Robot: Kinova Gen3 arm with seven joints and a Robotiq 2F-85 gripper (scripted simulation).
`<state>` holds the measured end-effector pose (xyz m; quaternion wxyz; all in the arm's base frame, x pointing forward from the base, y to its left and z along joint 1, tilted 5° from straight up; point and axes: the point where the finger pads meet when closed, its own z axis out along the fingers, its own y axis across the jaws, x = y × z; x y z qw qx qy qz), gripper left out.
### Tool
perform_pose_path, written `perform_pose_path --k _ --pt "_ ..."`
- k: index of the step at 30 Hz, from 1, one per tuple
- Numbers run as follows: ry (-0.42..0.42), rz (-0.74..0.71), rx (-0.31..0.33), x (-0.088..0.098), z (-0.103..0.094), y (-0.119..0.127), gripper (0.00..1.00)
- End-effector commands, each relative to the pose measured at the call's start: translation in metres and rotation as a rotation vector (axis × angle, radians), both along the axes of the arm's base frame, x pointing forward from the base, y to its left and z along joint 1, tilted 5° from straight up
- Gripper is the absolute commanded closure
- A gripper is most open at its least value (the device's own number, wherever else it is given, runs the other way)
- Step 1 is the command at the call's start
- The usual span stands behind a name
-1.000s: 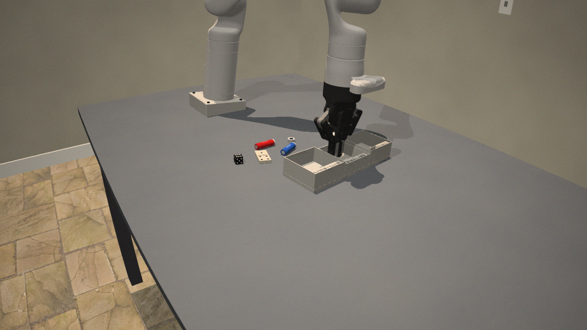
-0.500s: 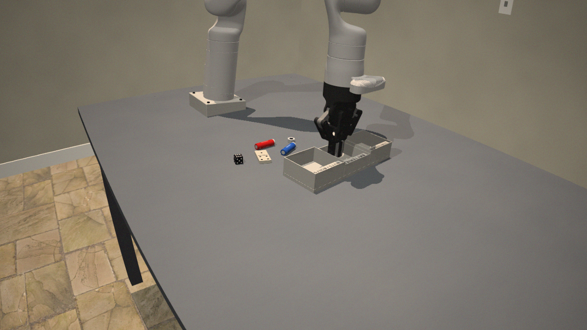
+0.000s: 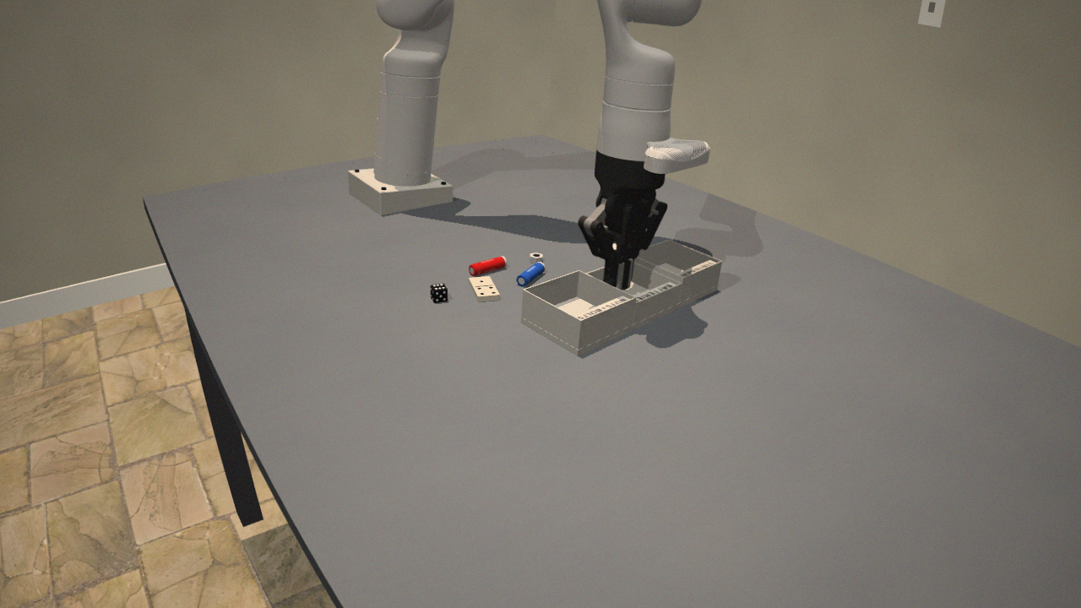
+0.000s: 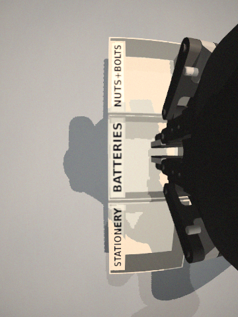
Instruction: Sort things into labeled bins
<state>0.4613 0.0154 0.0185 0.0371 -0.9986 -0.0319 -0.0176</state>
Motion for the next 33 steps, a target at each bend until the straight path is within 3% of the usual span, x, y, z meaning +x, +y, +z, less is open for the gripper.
perform_pose_path --k 1,25,33 --pt "-0.002 0.000 0.000 0.001 0.001 0.000 0.91" --pt "-0.002 0.000 0.000 0.000 0.027 -0.002 0.91" --pt "-0.002 0.000 0.000 -0.001 0.053 -0.004 0.91"
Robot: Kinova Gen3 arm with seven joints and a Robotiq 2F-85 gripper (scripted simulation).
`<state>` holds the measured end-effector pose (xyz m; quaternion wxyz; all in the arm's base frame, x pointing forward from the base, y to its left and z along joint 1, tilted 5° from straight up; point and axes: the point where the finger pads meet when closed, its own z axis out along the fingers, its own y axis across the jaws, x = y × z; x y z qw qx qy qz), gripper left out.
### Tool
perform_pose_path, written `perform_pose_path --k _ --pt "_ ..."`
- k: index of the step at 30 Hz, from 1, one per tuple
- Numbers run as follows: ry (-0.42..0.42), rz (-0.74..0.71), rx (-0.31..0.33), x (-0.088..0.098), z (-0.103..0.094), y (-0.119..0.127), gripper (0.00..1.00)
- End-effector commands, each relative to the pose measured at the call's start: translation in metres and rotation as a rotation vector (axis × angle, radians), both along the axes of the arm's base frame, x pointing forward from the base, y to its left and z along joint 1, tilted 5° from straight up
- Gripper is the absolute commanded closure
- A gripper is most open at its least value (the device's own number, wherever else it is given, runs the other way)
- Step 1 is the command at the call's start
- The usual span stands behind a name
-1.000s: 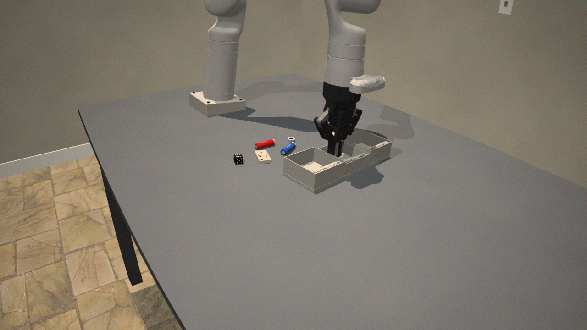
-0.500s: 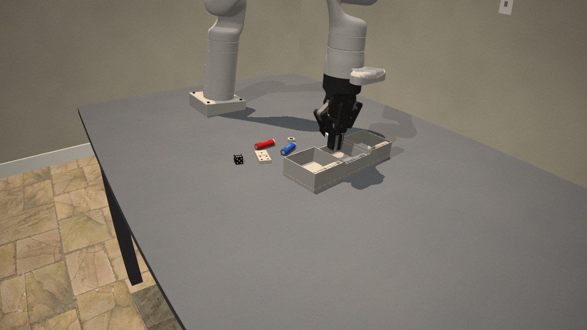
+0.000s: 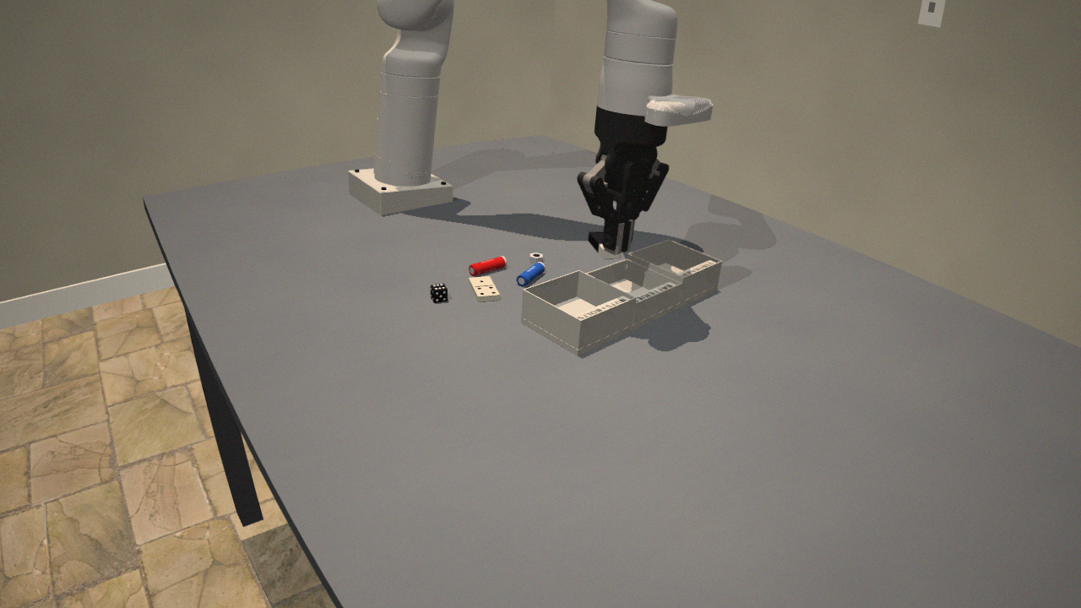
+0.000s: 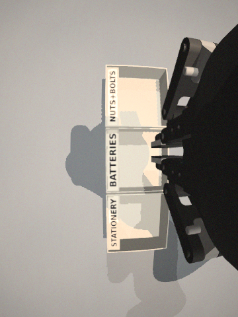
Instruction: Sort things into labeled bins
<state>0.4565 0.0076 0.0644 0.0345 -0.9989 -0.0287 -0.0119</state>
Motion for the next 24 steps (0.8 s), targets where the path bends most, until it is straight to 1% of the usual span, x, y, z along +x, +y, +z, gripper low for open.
perform_pose_path --k 1,5,6,8,23,24 --pt "-0.013 0.006 0.006 0.003 0.007 0.004 0.91" --pt "-0.013 0.006 0.006 0.003 0.007 0.004 0.91" --pt "-0.013 0.006 0.006 0.003 0.007 0.009 0.91" --pt "-0.013 0.006 0.006 0.003 0.007 0.009 0.91" --pt "-0.013 0.006 0.006 0.000 0.013 0.083 0.91" --pt "-0.013 0.006 0.006 0.000 0.013 0.083 0.91"
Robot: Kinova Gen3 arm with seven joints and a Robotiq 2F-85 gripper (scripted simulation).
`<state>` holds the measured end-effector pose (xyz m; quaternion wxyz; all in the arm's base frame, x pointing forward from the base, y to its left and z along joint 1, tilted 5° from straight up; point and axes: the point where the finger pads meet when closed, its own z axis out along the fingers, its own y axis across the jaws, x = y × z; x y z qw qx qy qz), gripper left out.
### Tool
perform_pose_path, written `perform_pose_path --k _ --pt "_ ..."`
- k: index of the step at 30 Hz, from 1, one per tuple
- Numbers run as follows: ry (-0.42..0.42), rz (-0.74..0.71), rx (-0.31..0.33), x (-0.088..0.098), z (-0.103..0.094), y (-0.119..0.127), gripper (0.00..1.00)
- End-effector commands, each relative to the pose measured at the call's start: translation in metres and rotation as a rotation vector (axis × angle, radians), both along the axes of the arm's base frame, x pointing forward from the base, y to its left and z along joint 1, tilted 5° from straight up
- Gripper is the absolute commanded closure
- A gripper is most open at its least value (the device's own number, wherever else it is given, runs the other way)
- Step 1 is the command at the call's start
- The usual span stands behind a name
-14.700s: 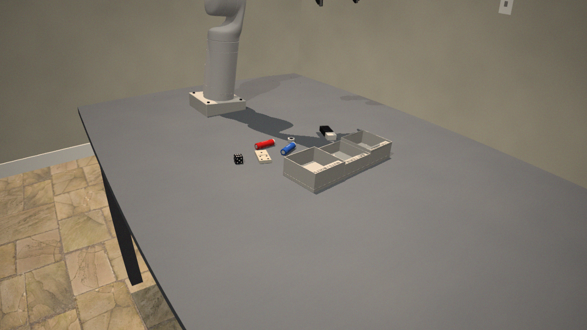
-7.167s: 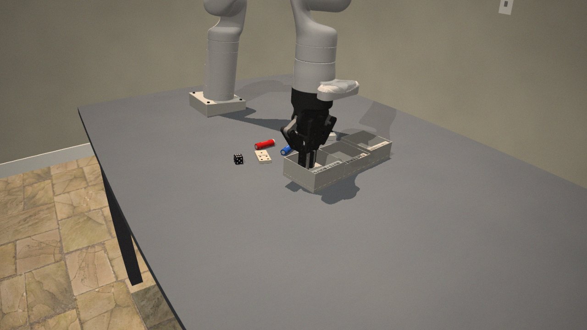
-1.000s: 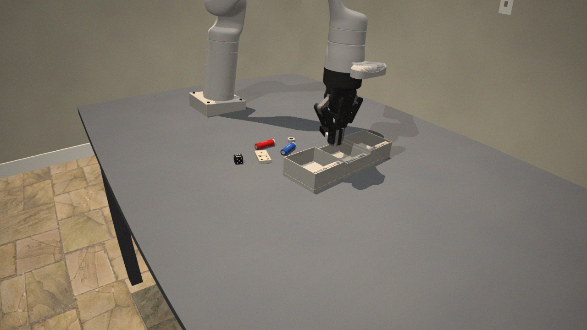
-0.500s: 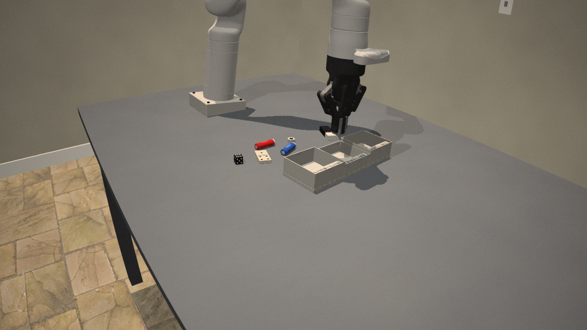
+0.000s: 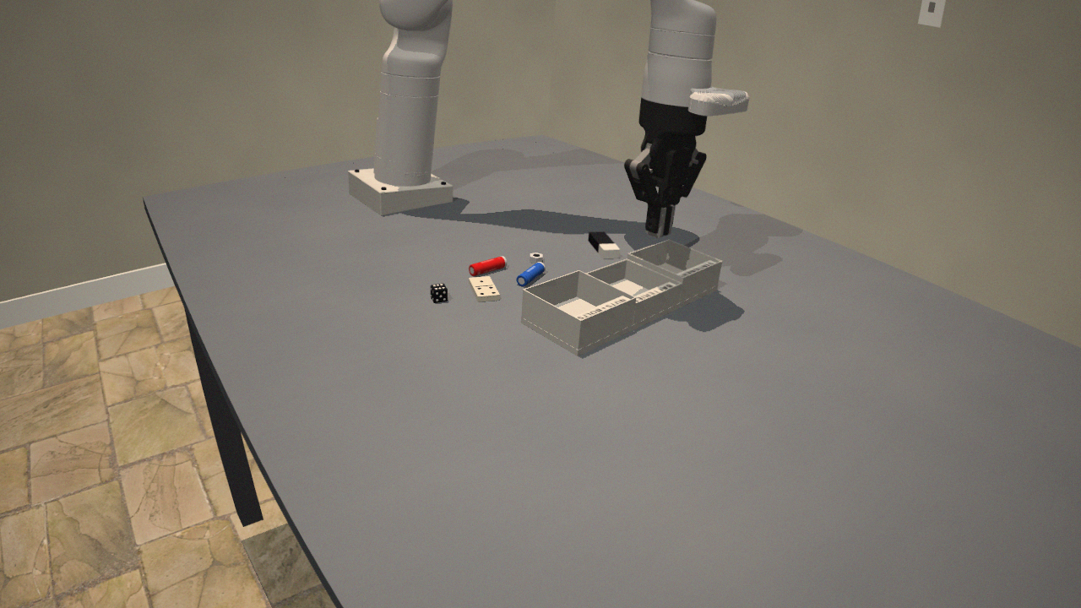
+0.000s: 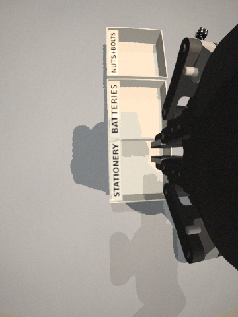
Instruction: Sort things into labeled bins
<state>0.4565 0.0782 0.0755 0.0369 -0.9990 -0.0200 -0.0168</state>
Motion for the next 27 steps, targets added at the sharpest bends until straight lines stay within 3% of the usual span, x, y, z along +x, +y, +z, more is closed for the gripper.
perform_pose_path --k 1,7,27 --pt "-0.004 0.023 0.001 0.000 0.002 0.013 0.91" --pt "-0.004 0.023 0.001 0.000 0.002 0.017 0.91" --pt "-0.004 0.023 0.001 0.001 -0.046 0.021 0.91"
